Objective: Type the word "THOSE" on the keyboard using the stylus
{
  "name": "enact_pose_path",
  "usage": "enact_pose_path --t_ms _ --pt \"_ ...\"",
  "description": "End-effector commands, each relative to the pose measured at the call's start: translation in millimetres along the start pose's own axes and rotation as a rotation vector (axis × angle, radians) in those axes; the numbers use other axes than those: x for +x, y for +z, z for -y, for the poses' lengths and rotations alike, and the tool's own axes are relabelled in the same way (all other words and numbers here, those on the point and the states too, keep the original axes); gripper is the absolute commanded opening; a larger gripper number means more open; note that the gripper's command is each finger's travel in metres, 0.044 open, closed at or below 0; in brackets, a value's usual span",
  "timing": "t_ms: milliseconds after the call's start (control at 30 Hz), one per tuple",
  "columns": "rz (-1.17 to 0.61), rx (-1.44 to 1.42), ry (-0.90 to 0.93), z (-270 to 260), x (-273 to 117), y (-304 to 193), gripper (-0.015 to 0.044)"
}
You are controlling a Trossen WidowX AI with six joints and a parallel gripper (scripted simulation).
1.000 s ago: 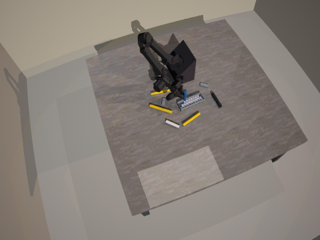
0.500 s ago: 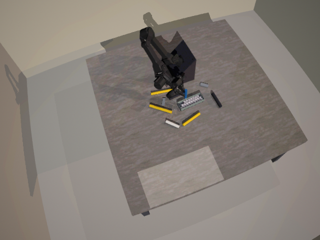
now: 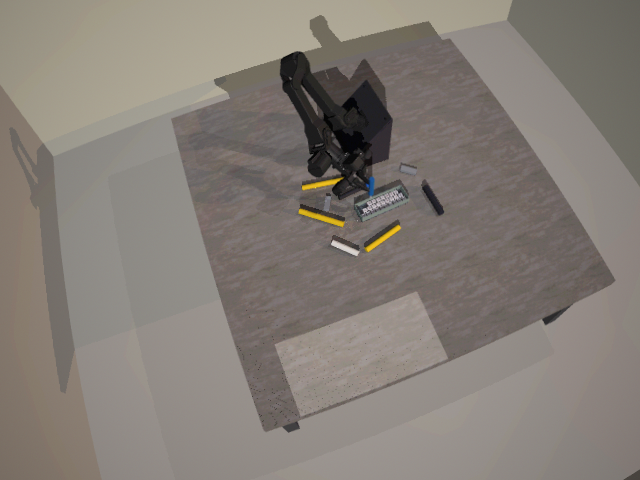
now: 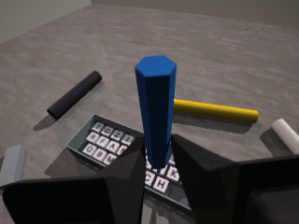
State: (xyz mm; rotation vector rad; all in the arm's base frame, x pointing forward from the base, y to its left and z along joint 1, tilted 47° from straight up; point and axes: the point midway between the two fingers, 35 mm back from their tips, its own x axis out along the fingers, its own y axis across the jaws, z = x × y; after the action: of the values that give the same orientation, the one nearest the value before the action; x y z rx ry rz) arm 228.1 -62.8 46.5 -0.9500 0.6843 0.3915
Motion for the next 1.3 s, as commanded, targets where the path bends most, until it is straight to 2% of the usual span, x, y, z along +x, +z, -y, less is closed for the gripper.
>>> enact_pose_path --t_ms 0,333,700,1267 --pt "0.001 -0.003 -0.004 12.4 0.6 2.5 0.0" --pt "-0.002 -0.003 -0.013 53.3 5.3 8.9 0.0" --pt "-0.002 -0.003 -0.014 52.9 14.4 -8.3 0.0" --pt "-0.002 -0.003 -0.014 52.8 14.7 -8.8 0.0"
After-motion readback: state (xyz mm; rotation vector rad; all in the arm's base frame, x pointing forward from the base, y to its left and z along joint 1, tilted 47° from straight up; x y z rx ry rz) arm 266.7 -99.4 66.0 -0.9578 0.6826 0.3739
